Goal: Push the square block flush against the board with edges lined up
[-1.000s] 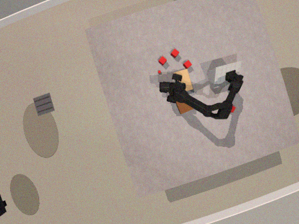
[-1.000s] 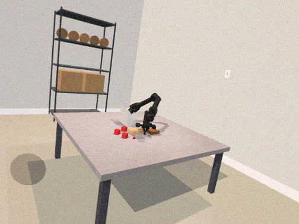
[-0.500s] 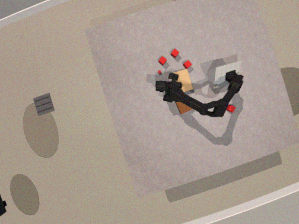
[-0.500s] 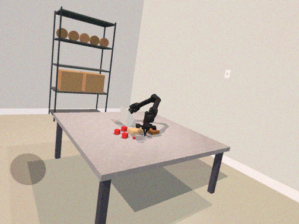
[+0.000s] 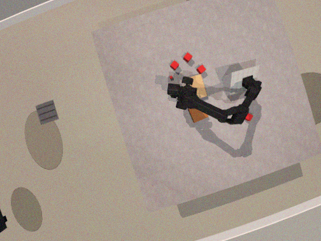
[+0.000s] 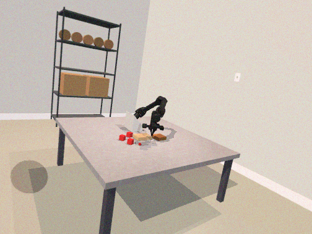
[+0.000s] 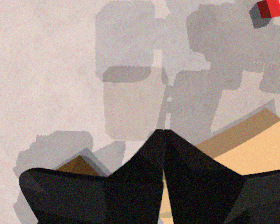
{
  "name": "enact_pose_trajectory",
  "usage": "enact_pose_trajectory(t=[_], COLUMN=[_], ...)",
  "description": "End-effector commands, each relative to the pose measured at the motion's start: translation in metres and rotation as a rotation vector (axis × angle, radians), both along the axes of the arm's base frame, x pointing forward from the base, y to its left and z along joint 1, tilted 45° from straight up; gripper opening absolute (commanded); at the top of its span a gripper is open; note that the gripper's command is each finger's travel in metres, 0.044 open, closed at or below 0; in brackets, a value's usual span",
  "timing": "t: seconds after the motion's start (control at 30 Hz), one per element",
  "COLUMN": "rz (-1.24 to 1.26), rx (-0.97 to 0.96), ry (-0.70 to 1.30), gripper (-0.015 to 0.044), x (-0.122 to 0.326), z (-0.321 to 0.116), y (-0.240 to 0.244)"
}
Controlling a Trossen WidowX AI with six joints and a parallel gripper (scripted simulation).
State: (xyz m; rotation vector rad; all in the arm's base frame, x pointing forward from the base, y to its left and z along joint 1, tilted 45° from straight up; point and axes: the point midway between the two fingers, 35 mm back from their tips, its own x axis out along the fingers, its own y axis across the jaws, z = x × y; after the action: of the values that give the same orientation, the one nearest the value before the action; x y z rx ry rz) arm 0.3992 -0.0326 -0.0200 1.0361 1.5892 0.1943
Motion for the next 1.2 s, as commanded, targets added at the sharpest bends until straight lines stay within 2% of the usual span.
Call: enact_pose_trajectory(t=[0.0,0.23,0.5,0.87,1.03,1.17], rz=[0.031,0.194,0.37,0.374,0.374,0.374], rx=[-0.015,-0.044,-0.043,-0.043,-0.04,-0.04], ry=[-0.034,-0.186,-0.352,-0.357,-0.358,-0.358], gripper=[0.0,0.0,0.0,0.0,0.0,0.0], x=[-0.014,-0.093,-0.181,-0.183,-0.18,-0.181], z=[-0.004,-0.037,-0.058,-0.059,-0.096,-0.098], y=[-0.014,-0.048,-0.051,-0.051,-0.014,-0.012])
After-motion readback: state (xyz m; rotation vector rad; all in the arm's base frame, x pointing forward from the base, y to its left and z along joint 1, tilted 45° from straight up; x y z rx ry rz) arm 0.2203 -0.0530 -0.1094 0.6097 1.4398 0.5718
